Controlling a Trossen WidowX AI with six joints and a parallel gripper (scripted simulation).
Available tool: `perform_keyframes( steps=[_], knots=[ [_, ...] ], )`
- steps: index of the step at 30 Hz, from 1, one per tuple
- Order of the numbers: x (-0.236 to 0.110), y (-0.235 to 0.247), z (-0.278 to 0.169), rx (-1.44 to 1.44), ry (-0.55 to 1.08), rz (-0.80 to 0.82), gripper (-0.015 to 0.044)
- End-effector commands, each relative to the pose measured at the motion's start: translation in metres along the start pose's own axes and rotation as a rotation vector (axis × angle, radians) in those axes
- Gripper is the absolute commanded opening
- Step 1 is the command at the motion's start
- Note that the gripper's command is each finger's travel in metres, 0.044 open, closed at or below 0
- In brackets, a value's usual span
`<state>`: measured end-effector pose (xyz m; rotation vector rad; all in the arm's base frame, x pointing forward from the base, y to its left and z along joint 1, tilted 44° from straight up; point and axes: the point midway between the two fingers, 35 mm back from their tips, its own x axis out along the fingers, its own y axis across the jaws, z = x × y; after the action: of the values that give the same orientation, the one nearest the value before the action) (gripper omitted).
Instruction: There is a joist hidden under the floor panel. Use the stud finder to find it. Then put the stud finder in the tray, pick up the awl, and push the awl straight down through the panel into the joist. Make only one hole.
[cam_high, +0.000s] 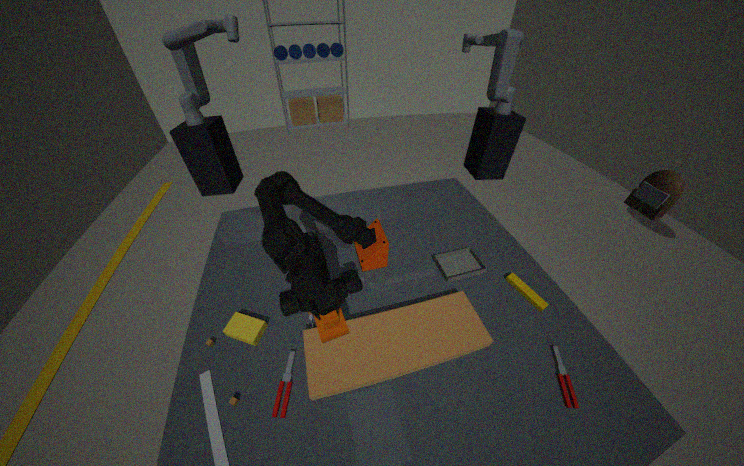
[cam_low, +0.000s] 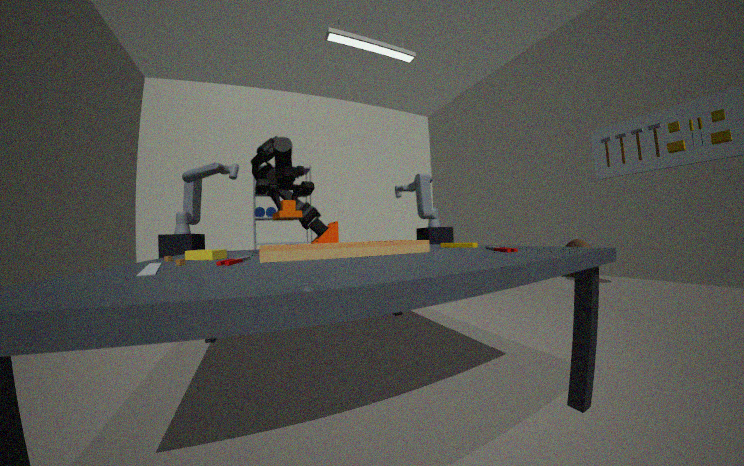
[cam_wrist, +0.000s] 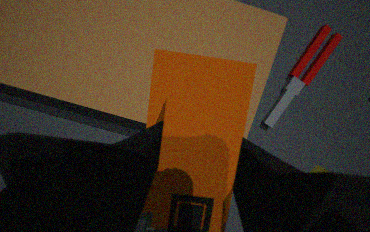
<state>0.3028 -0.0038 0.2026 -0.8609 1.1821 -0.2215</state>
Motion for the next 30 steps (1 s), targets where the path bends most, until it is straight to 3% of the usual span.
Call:
perform_keyframes(
  steps=[1, 10, 30],
  knots=[
    [0.003, -0.011, 0.016, 0.046, -0.007, -0.018, 0.0000],
    [0.017, -0.032, 0.050, 0.135, -0.009, -0.047, 0.0000],
    [0.042, -0.032, 0.046, 0.137, -0.009, -0.047, 0.0000]
  ],
)
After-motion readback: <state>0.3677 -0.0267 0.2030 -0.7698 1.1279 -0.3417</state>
